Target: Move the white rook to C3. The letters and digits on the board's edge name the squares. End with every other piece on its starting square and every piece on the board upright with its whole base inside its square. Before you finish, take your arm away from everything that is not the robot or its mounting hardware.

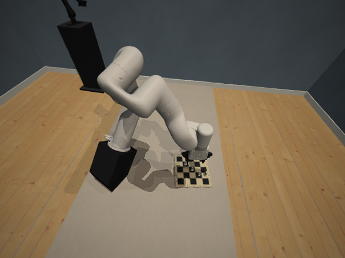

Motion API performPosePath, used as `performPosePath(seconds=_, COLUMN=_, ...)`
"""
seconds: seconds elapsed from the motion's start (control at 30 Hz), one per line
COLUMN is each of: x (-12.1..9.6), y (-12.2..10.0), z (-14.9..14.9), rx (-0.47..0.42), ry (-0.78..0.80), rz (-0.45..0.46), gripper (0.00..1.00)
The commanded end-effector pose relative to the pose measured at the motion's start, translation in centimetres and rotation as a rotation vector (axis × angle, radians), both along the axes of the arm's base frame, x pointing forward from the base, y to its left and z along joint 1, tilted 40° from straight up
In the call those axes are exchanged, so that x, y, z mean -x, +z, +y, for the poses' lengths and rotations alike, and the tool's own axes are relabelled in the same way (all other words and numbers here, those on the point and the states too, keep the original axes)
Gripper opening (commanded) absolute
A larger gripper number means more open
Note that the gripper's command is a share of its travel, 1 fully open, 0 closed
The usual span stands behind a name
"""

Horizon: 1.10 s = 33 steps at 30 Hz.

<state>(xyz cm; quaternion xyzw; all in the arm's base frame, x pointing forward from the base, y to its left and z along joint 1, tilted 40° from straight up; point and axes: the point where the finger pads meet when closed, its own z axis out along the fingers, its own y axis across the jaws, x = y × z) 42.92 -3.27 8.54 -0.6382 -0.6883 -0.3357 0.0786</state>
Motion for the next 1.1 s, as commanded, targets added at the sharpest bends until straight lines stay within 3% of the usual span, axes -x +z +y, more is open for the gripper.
performPosePath(seconds=0.0, x=0.0, y=0.4, z=-0.3, rx=0.001, ry=-0.002, rz=-0.002, gripper=1.0)
performPosePath(seconds=0.17, x=0.3, y=0.9, z=-0.8, rx=0.001, ry=-0.002, rz=-0.002, gripper=1.0)
performPosePath(seconds=0.67, x=2.2, y=5.4, z=-4.1, rx=0.001, ry=-0.002, rz=-0.002, gripper=1.0)
performPosePath(seconds=1.07, x=2.3, y=5.8, z=-4.3, rx=0.001, ry=-0.002, rz=-0.002, gripper=1.0)
